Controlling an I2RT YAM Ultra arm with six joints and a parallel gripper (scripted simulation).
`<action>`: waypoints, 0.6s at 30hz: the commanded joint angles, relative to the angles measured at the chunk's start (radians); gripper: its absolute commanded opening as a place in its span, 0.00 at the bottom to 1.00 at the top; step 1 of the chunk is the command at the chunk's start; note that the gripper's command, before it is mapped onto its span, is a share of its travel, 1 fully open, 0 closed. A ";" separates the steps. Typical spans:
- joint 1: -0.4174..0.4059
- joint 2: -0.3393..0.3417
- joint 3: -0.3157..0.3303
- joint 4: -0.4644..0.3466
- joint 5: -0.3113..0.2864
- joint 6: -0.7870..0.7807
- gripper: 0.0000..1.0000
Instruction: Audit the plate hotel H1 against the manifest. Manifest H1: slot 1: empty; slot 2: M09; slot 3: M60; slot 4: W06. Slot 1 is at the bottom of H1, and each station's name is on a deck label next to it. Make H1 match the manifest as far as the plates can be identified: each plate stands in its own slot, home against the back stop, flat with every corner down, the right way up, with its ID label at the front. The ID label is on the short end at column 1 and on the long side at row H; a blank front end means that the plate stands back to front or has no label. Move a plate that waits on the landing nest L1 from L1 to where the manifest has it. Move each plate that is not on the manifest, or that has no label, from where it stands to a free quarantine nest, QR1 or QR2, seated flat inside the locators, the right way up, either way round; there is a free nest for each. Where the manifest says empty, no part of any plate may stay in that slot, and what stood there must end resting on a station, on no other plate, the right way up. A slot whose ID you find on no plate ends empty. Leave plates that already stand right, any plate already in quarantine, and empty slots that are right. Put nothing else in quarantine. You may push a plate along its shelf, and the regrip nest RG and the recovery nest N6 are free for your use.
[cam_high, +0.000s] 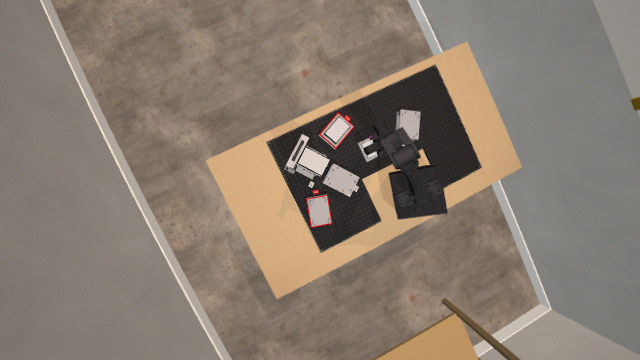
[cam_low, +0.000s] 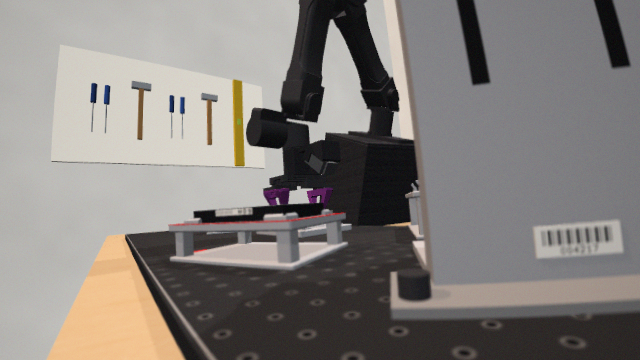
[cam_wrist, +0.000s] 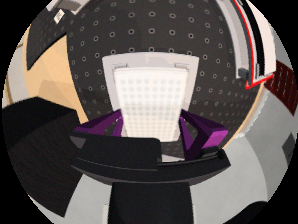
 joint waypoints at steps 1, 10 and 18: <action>-0.003 -0.005 0.001 0.001 -0.001 0.001 0.86; -0.003 -0.005 0.001 0.001 -0.001 0.001 0.86; -0.010 -0.028 -0.005 -0.019 -0.002 -0.007 0.86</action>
